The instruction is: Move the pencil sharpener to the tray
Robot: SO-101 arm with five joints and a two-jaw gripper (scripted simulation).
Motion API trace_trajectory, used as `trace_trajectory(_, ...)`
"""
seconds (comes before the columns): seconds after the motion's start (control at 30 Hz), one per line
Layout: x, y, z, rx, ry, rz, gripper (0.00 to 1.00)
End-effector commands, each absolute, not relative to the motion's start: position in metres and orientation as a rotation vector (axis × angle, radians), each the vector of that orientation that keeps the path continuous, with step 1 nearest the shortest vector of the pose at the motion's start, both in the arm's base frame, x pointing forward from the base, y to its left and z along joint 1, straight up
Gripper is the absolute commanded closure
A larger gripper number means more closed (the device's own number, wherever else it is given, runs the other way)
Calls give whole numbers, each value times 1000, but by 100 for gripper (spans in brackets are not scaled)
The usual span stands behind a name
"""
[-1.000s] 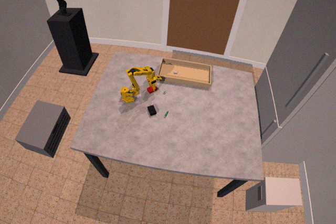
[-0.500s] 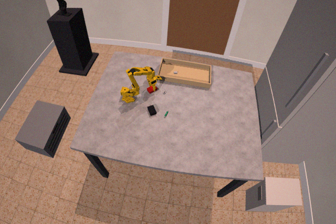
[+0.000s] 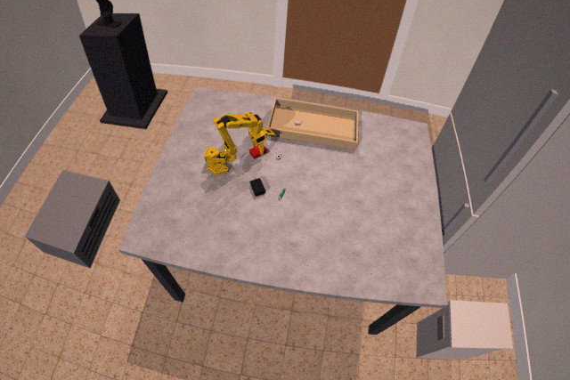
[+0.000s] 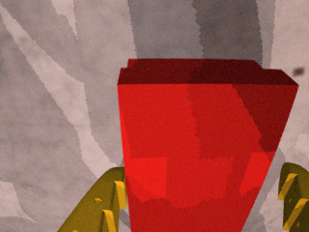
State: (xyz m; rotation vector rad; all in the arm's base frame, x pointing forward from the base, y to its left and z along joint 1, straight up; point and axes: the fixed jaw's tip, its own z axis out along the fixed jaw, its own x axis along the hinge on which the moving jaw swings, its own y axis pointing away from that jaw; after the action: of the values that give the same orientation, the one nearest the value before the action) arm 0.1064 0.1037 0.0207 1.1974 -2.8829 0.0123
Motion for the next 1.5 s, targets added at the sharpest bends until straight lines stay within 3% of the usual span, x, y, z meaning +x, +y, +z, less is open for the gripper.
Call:
trace_trajectory(0.0, 111, 106, 28, 1205, -2901, 0, 69)
trace_trajectory(0.87, 114, 105, 63, 1205, -2901, 0, 69)
trace_trajectory(1.47, 114, 104, 67, 1205, -2901, 0, 69)
